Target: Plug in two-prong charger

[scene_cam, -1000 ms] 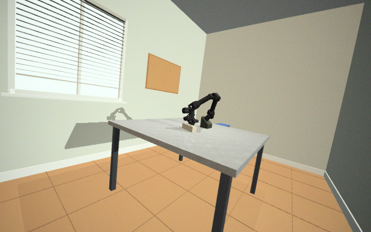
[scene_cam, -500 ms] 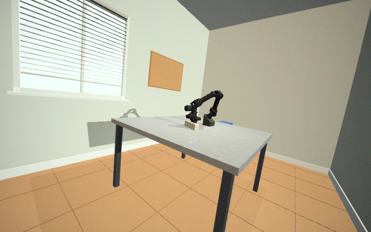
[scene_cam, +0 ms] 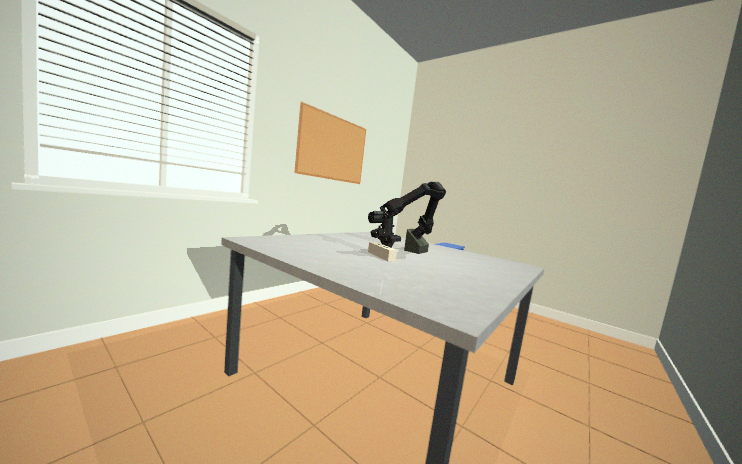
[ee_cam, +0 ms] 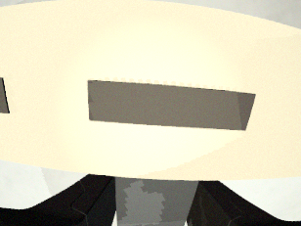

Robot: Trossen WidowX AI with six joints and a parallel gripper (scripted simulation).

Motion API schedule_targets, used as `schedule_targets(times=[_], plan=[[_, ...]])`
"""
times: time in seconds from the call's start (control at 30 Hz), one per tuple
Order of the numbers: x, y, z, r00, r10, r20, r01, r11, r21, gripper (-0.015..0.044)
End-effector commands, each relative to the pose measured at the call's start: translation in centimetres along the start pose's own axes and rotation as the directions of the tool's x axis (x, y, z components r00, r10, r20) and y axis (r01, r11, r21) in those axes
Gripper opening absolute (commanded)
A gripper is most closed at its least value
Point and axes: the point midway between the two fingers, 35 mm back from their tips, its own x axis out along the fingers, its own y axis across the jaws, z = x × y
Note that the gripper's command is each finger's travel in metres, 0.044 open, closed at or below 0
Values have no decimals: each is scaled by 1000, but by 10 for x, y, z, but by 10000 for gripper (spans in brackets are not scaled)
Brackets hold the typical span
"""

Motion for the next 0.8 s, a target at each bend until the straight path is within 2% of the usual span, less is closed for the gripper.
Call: schedule_targets(times=[0.0, 0.77], plan=[[-1, 0, 4, 1000, -4, 17, 5, 1000, -11, 0], [-1, 0, 7, 1000, -4, 17, 5, 1000, -12, 0]])
